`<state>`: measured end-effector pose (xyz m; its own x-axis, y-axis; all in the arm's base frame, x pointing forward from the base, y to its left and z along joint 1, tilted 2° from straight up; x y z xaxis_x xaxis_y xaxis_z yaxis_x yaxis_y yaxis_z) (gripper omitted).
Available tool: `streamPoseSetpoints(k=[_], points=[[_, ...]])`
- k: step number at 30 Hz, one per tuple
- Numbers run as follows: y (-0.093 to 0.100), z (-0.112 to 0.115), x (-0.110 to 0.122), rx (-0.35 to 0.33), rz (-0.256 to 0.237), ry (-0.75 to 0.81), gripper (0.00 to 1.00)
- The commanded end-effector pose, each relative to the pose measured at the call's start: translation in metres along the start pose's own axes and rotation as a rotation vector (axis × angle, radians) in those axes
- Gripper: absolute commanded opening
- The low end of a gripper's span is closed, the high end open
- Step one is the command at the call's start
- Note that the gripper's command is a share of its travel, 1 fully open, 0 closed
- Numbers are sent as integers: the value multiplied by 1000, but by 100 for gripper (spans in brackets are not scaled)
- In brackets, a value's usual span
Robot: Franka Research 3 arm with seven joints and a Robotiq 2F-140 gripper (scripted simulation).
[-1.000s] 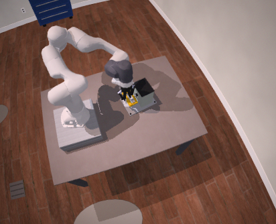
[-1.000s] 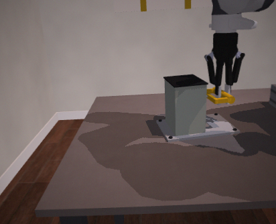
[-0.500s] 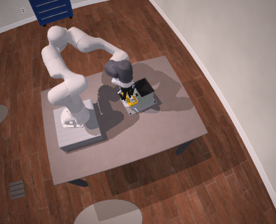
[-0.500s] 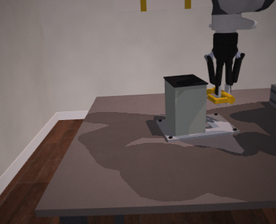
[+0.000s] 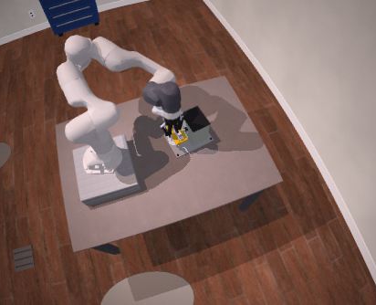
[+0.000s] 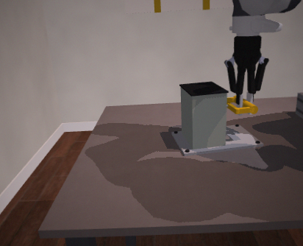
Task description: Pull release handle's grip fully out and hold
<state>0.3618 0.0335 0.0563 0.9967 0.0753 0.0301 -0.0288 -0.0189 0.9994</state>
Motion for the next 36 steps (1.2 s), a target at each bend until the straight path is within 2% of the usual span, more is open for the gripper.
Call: streamPoseSetpoints(k=[1,17,31,36], points=[[-1,0,0,-1,0,2,0],[0,3,-13,-1,0,2,0],[0,8,-45,-1,0,2,0],[0,9,-50,-1,0,2,0]])
Point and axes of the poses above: the point where the finger pads meet when closed, its own y axis back along the fingers, its own x axis across the jaws, z = x × y, the point moved 2 cm from there along y, back along the fingers, and after that the axes turned 10 degrees about -y, right-handed, at the moved point
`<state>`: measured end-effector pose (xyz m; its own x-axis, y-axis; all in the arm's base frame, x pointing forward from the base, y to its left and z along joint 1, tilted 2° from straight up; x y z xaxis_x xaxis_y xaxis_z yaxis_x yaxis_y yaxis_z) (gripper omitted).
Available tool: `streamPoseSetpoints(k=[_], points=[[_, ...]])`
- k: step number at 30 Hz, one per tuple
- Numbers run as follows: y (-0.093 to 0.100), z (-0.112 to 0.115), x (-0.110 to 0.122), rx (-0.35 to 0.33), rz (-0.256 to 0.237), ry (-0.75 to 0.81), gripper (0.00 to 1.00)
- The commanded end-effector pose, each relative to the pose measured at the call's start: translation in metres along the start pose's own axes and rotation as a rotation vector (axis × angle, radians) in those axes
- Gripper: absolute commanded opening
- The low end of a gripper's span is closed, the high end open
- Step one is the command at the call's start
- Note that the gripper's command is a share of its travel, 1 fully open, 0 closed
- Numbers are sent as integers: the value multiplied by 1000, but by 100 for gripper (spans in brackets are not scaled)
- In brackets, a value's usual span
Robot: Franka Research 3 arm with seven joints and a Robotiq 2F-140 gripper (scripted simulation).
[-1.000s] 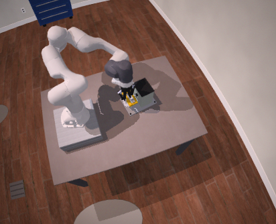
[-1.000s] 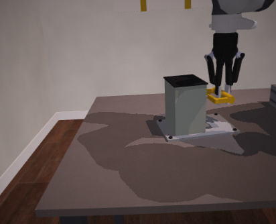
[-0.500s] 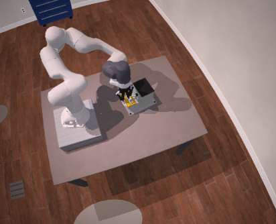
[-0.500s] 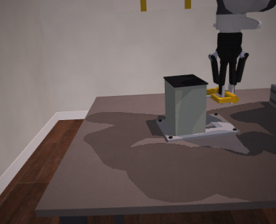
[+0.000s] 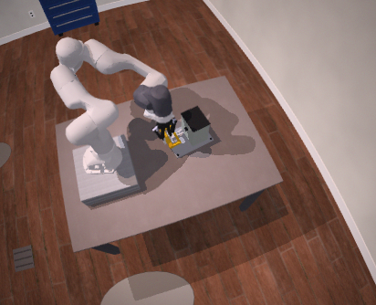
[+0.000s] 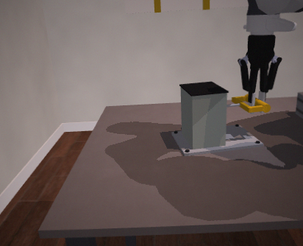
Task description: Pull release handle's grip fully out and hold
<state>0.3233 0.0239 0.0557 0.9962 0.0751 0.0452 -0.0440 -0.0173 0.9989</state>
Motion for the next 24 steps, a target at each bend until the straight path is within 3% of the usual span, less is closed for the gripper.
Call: streamPoseSetpoints(k=[1,24], points=[[-1,3,-13,2,-15,2,0],[-1,4,-18,2,-15,2,0]])
Point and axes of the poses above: the point where the finger pads meet when closed, its own y axis back along the fingers, its own x axis across the jaws, z = x × y, the point moved 2 cm from there along y, back along the fingers, and after that the axes turned 10 degrees about -y, right-handed, at the moved point
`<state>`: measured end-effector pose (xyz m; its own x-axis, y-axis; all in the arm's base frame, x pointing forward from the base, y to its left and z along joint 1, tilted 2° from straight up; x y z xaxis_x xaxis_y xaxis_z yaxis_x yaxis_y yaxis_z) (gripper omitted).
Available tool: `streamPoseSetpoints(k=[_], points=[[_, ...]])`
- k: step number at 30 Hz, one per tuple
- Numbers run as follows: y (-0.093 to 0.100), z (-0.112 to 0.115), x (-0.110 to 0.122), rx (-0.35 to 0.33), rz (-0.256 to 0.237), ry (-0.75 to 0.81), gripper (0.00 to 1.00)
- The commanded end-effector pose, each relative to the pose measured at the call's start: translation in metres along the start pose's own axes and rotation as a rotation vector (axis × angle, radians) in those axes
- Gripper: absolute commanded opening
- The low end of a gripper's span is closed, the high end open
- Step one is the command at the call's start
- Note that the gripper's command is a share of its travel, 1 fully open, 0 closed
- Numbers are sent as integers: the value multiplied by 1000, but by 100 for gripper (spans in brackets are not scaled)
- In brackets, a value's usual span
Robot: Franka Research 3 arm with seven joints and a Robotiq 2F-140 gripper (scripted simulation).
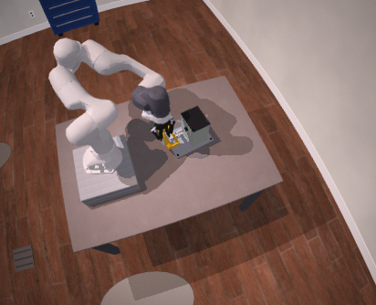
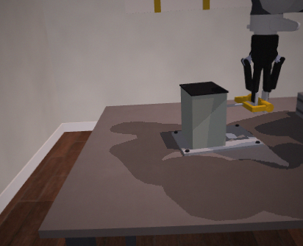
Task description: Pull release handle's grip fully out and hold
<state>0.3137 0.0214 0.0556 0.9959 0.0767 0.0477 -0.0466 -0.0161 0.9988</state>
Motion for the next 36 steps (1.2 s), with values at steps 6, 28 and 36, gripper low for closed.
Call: streamPoseSetpoints(k=[6,28,36], points=[[-1,2,-9,3,-18,1,0],[-1,3,-13,3,-18,1,0],[-1,3,-13,3,-18,1,0]])
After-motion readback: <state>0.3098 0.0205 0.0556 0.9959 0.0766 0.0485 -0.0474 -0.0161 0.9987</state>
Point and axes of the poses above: the point where the finger pads meet when closed, its own y axis back along the fingers, its own x axis across the jaws, z = x × y, the point moved 2 cm from there along y, back along the fingers, and after that the axes turned 10 degrees about -y, right-handed, at the moved point
